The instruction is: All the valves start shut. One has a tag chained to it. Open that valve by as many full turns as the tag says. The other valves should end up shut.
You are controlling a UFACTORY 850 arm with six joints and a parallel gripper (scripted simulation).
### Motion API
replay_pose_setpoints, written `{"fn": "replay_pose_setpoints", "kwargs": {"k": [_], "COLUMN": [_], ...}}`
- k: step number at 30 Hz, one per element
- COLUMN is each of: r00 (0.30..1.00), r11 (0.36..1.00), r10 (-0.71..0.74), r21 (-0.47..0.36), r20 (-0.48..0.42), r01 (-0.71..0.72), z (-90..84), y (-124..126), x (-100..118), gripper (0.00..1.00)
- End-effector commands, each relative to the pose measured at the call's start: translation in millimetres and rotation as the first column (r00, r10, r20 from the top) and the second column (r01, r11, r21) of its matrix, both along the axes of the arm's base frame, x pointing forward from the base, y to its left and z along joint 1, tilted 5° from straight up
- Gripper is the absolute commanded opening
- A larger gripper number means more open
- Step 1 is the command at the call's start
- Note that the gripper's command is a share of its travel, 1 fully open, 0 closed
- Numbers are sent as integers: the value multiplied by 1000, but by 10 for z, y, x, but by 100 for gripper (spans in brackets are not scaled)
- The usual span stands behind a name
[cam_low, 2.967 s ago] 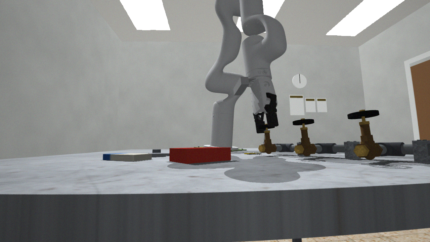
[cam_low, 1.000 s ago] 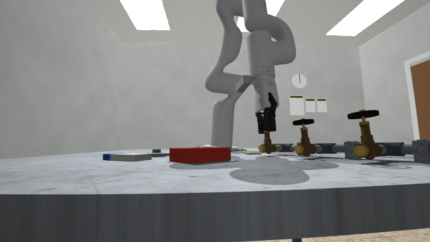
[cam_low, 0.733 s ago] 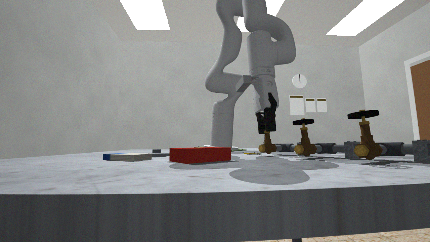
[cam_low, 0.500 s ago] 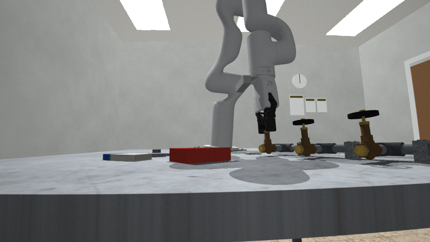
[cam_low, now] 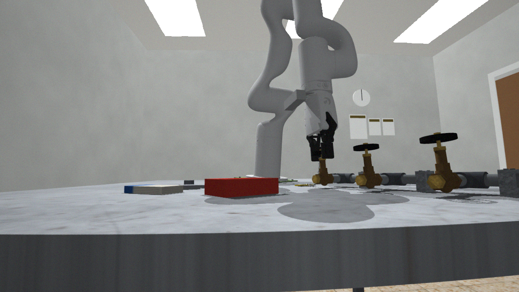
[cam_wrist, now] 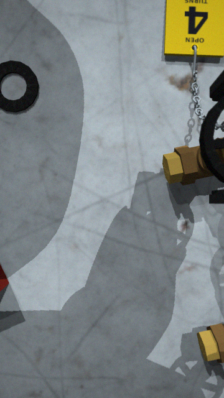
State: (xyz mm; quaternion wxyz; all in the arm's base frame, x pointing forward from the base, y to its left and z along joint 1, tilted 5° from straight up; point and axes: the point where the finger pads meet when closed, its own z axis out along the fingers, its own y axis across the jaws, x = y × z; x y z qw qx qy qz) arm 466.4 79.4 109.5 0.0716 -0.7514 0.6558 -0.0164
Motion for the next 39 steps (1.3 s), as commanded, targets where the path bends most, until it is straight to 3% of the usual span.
{"fn": "replay_pose_setpoints", "kwargs": {"k": [1, 9, 16, 21, 23, 24, 28, 38, 39], "r00": [991, 929, 764, 612, 612, 509, 378, -30, -30], "r11": [991, 929, 763, 608, 608, 504, 370, -48, -48], "r10": [136, 368, 644, 791, 791, 861, 926, 996, 996], "r21": [-13, -47, -100, -139, -139, -155, -181, -229, -229], "r20": [14, 28, 30, 16, 16, 10, -11, -82, -82], "r01": [-135, -366, -639, -782, -782, -849, -911, -972, -972], "z": [7, 7, 7, 7, 7, 7, 7, 7, 7], "y": [1, 1, 1, 1, 1, 1, 1, 1, 1], "x": [9, 9, 9, 9, 9, 9, 9, 9, 9], "gripper": [0, 0, 0, 0, 0, 0, 0, 0, 0]}}
